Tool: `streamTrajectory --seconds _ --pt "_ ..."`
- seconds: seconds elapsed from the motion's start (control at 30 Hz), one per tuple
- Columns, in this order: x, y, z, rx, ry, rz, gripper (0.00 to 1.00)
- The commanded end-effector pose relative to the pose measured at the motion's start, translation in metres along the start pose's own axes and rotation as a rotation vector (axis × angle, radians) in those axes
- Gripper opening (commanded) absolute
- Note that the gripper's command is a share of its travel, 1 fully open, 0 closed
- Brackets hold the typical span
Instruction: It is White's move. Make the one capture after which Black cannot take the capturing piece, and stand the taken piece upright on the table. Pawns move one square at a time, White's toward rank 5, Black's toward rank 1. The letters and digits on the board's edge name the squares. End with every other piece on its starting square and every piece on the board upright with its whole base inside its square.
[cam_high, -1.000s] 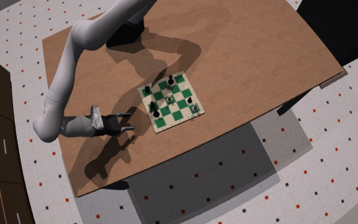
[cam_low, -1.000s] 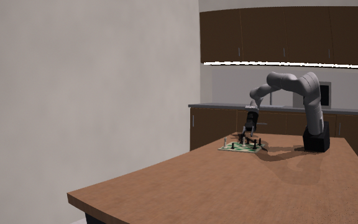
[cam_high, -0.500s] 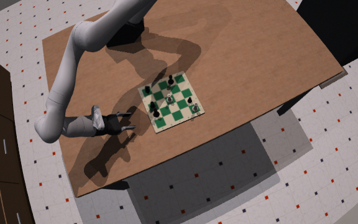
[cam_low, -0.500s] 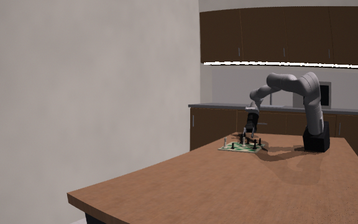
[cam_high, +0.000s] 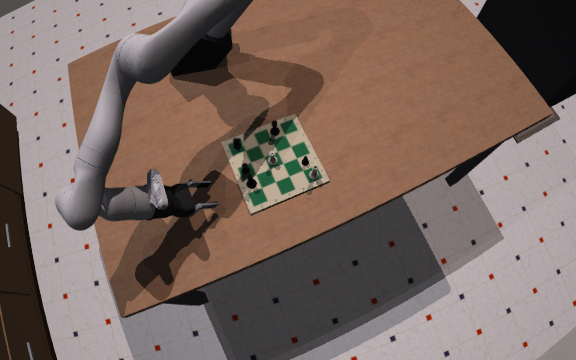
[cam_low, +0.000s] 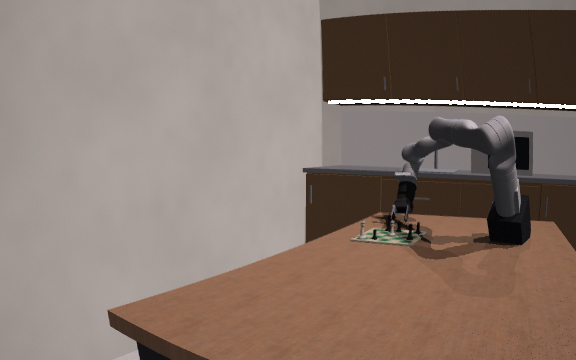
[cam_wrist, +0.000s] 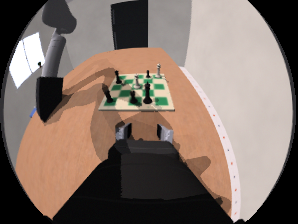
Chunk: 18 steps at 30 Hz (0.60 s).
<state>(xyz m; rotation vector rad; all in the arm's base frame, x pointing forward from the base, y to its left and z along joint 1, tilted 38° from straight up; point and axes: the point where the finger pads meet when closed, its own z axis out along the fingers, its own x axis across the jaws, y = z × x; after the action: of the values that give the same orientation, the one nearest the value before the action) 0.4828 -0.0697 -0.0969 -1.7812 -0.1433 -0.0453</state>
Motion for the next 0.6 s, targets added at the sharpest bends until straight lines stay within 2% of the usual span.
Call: streamTrajectory --seconds 0.0,0.57 --pt "0.0005 -0.0005 -0.0014 -0.002 0.002 -0.001 1.0" --pt "0.0005 -0.0005 -0.0014 -0.002 0.002 -0.001 1.0"
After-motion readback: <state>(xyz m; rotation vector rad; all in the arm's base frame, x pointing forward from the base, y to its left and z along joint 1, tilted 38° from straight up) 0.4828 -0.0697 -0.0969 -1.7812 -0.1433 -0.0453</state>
